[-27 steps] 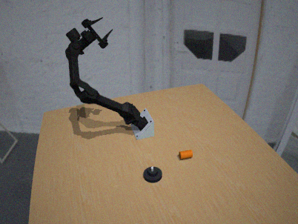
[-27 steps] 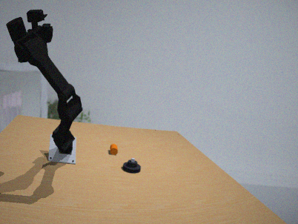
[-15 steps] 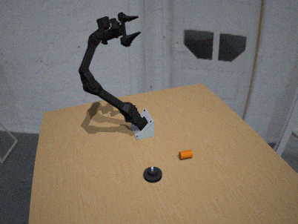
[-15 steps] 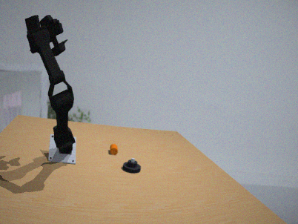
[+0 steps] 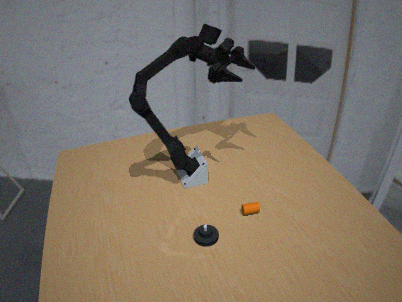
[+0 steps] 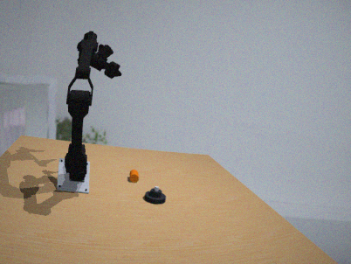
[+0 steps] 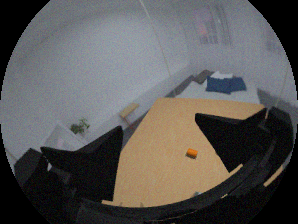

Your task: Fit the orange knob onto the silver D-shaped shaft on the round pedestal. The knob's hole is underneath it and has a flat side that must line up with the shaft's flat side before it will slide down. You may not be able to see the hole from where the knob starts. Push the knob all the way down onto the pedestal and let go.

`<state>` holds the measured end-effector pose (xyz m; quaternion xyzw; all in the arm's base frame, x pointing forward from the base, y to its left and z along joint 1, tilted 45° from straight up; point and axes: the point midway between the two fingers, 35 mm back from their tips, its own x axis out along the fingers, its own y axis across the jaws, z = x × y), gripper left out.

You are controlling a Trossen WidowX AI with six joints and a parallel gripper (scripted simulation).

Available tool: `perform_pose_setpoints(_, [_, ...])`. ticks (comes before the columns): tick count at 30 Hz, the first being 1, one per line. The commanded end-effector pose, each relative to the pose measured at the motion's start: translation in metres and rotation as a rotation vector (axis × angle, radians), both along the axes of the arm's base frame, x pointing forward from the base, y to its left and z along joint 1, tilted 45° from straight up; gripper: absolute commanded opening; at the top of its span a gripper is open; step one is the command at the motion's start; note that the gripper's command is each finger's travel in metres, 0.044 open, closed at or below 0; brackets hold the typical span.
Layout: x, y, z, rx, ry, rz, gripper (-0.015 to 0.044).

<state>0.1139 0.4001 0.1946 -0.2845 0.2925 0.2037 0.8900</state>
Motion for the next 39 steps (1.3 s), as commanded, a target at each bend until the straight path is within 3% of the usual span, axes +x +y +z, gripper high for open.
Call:
perform_pose_setpoints(1, [0.048,-0.024,-0.049,-0.276,0.038,-0.005,0.044])
perform_pose_setpoints(8, [0.127,-0.103,-0.137,-0.692,0.276,-0.028,0.044])
perform_pose_setpoints(13, [0.153,-0.155,-0.179,-0.912,0.469,0.029,0.044])
perform_pose_setpoints(18, [0.165,-0.24,-0.232,-1.138,0.834,0.183,0.044])
perform_pose_setpoints(21, [0.162,-0.27,-0.249,-1.179,0.982,0.257,0.044])
perform_pose_setpoints(39, [0.163,-0.293,-0.268,-1.18,0.986,0.258,0.044])
